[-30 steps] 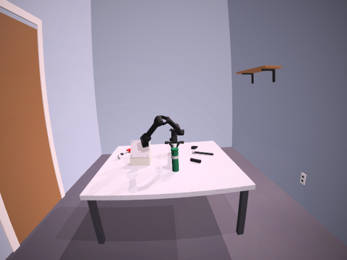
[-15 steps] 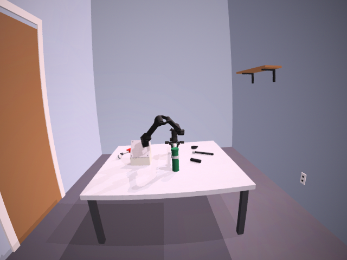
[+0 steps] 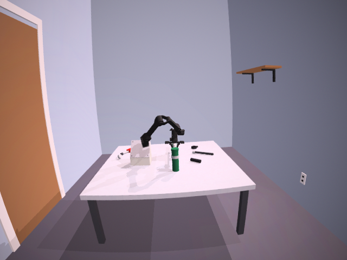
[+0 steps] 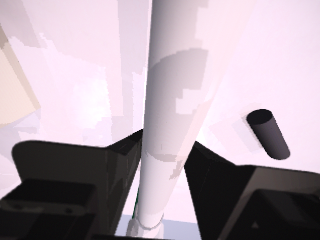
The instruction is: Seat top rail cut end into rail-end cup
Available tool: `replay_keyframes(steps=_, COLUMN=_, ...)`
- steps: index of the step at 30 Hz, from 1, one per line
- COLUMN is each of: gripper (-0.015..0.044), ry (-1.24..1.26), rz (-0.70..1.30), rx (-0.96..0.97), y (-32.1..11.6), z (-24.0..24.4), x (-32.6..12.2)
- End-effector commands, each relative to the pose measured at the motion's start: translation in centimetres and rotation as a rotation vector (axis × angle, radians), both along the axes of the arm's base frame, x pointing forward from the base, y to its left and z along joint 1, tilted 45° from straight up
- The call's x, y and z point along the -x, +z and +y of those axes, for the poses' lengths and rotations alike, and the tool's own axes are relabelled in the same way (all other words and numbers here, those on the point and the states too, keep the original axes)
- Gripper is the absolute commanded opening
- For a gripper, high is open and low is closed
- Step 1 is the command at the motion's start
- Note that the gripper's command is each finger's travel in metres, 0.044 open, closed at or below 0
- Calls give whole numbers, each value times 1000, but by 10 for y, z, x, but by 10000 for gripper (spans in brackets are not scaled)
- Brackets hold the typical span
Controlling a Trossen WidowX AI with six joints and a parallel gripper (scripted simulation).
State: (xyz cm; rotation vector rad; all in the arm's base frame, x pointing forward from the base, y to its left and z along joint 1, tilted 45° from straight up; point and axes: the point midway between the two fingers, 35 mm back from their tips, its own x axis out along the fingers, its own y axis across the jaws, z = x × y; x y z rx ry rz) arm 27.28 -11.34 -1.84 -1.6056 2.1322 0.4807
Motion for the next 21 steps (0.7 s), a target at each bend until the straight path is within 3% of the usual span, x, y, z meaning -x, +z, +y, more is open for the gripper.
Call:
replay_keyframes(steps=1, gripper=0, ry=7, rz=-3, rx=3, y=1, z=3, x=-2)
replay_keyframes(steps=21, gripper=0, ry=10, rz=1, rx=7, y=1, z=4, x=-4)
